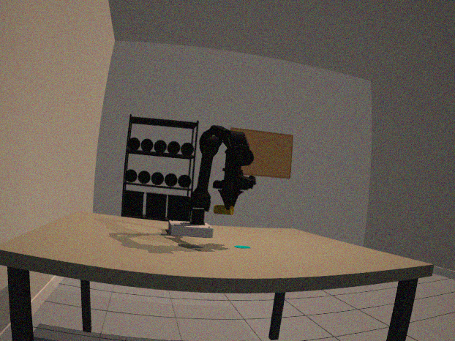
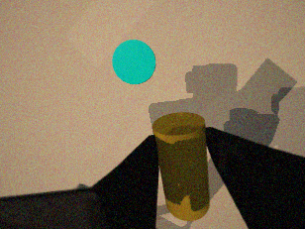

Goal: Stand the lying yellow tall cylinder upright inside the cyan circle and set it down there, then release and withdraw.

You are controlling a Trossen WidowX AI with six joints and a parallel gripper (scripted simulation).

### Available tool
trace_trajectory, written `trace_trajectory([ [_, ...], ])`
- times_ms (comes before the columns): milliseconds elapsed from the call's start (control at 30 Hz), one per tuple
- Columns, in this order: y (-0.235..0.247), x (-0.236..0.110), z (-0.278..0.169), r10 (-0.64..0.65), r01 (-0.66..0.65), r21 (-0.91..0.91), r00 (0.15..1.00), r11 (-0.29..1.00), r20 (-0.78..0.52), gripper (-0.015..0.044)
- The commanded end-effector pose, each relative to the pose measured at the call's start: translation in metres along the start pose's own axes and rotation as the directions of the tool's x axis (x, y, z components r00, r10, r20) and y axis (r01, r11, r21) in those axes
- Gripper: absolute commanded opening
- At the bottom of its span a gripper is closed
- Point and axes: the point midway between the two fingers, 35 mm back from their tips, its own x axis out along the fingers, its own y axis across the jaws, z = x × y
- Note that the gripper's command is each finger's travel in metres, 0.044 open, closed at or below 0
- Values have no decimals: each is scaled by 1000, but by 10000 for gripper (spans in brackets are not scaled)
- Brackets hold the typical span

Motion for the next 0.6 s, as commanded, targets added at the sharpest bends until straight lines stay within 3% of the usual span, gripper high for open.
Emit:
trace_trajectory([
  [0,7,-3,12,-10,10,-59,1000,998,3,105],
  [567,41,-6,46,-8,9,-237,1000,971,7,105],
])
